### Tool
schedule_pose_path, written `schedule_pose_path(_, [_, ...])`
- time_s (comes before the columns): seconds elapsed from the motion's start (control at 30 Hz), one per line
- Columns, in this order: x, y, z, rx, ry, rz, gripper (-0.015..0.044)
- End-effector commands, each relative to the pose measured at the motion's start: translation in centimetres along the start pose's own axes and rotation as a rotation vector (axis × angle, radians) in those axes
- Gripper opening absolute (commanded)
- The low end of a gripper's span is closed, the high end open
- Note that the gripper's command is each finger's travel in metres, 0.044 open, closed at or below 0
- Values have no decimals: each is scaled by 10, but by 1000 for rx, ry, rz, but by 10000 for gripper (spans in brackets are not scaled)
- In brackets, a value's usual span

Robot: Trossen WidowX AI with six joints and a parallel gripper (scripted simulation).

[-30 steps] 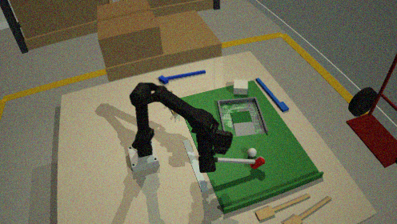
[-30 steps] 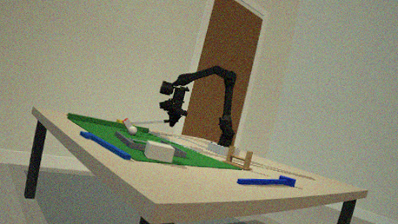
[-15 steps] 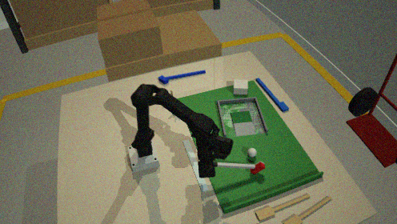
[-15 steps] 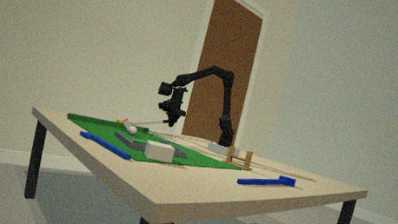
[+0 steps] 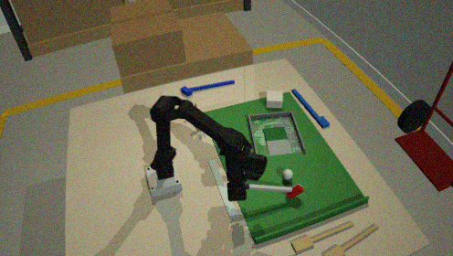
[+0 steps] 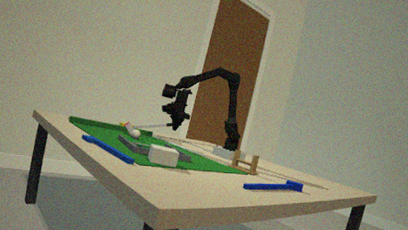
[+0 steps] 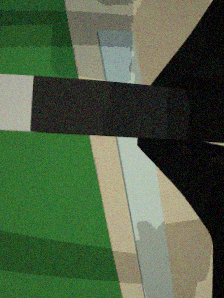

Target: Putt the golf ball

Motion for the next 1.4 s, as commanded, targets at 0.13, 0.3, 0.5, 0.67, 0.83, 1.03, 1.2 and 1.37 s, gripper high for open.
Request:
schedule_pose_path(0.13, [-13, 103, -2, -14, -6, -20, 0])
schedule_pose_path(0.3, [-11, 122, -2, -15, -7, -21, 0])
schedule_pose_path(0.5, [-12, 122, -14, -15, -7, -21, 0])
schedule_pose_path(0.67, [-13, 121, -39, -15, -7, -21, 0])
schedule_pose_path(0.83, [-11, 121, -61, -15, -7, -21, 0])
schedule_pose_path(1.03, [-10, 121, -54, -20, 7, -25, 0])
schedule_pose_path(1.2, [-10, 121, -54, -20, 7, -25, 0])
schedule_pose_path(1.37, [-10, 121, -54, -20, 7, -25, 0])
Point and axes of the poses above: the point midway between the two fingers, 35 mm back from their tips, its own z axis out along the fingers, its own y axis across the jaws, x = y × z, the point moved 3 cm from there along -z, back along the fingers, and after that the axes turned 8 degrees about -z, right-handed, at the moved point
